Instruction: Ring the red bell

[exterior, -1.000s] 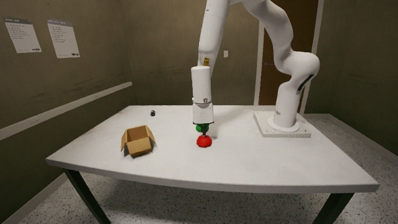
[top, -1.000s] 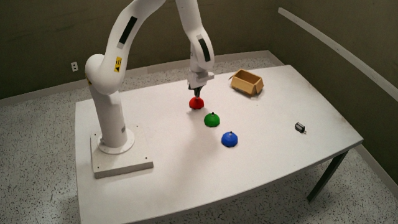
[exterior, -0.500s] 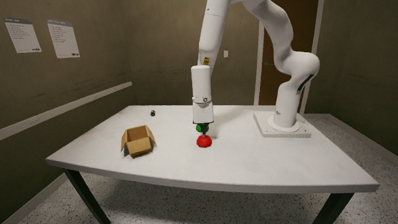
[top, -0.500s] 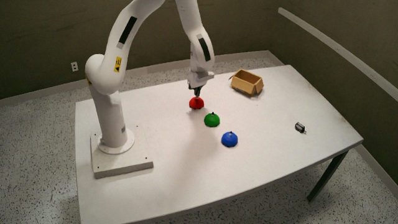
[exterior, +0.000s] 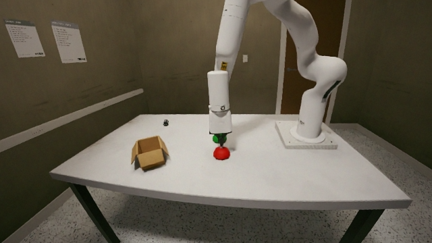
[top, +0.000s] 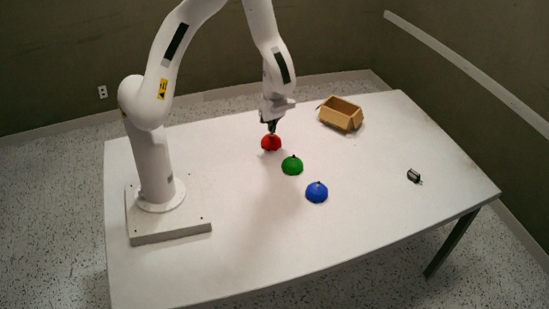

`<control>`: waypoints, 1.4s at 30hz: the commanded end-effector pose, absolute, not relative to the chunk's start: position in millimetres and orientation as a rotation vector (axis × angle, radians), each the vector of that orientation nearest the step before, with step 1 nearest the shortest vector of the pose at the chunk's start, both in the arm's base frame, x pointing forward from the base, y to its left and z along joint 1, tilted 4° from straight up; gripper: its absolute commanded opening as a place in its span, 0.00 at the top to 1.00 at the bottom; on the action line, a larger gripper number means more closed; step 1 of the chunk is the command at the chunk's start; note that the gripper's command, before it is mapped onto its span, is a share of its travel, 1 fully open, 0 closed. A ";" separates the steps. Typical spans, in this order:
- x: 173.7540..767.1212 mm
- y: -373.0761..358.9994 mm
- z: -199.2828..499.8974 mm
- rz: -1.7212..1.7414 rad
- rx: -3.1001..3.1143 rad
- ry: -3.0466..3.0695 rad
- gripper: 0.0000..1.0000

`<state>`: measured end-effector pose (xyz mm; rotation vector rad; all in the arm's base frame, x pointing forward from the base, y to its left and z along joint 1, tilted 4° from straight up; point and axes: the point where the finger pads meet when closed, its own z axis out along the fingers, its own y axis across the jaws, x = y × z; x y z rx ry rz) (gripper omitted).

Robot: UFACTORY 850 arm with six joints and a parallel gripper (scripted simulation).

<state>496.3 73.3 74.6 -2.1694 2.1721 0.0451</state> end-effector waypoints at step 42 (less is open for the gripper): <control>497.2 73.0 80.8 0.043 -2.168 2.171 1.00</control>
